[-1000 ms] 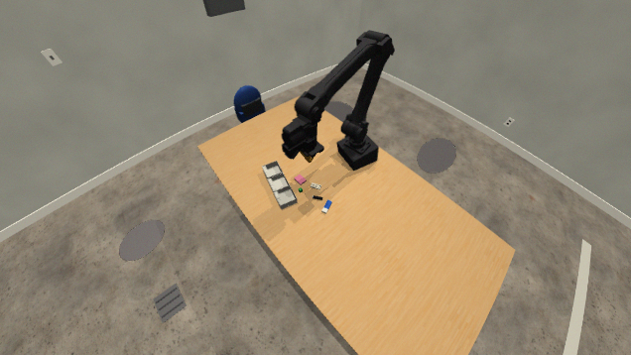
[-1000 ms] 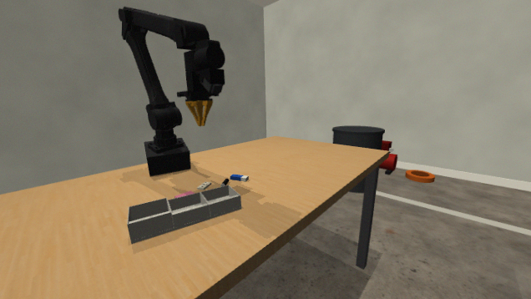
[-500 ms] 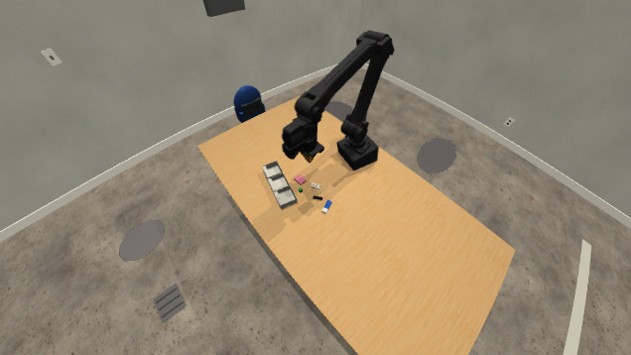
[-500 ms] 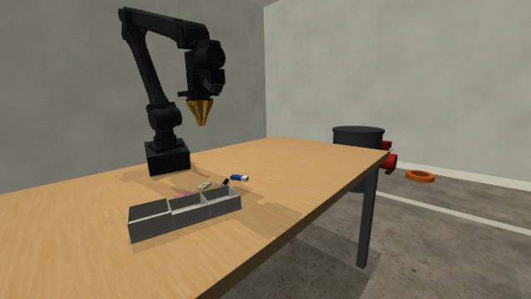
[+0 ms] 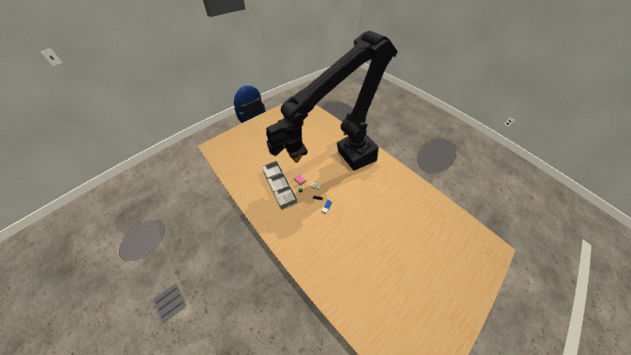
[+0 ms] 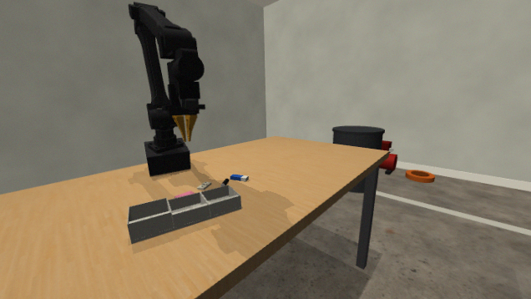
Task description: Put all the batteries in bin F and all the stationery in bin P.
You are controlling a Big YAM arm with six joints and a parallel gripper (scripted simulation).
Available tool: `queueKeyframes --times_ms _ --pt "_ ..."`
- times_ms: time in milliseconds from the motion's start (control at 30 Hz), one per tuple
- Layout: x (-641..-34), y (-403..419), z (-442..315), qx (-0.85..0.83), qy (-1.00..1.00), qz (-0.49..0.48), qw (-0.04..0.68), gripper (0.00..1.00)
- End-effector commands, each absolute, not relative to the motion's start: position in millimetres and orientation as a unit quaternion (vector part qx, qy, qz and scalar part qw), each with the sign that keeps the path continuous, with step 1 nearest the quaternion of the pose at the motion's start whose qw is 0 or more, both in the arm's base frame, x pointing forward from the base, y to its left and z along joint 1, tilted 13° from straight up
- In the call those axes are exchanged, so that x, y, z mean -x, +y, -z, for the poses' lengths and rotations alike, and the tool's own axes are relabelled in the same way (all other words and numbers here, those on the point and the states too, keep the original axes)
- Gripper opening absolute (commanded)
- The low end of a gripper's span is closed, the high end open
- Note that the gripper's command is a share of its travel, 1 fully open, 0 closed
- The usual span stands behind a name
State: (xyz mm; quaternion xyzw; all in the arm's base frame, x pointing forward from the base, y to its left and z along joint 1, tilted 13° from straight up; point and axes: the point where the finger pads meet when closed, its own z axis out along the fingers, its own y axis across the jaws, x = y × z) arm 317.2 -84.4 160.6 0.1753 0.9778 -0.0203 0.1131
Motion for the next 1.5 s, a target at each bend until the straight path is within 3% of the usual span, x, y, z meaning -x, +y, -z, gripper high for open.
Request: queueKeyframes --times_ms 0,733,1467 --pt "-344 -99 -176 -0.164 0.976 0.022 0.144 0.08" --pt "-401 -248 -105 -0.164 0.976 0.03 0.142 0.08" --pt "-385 -231 -92 -0.158 0.98 0.022 0.123 0.08"
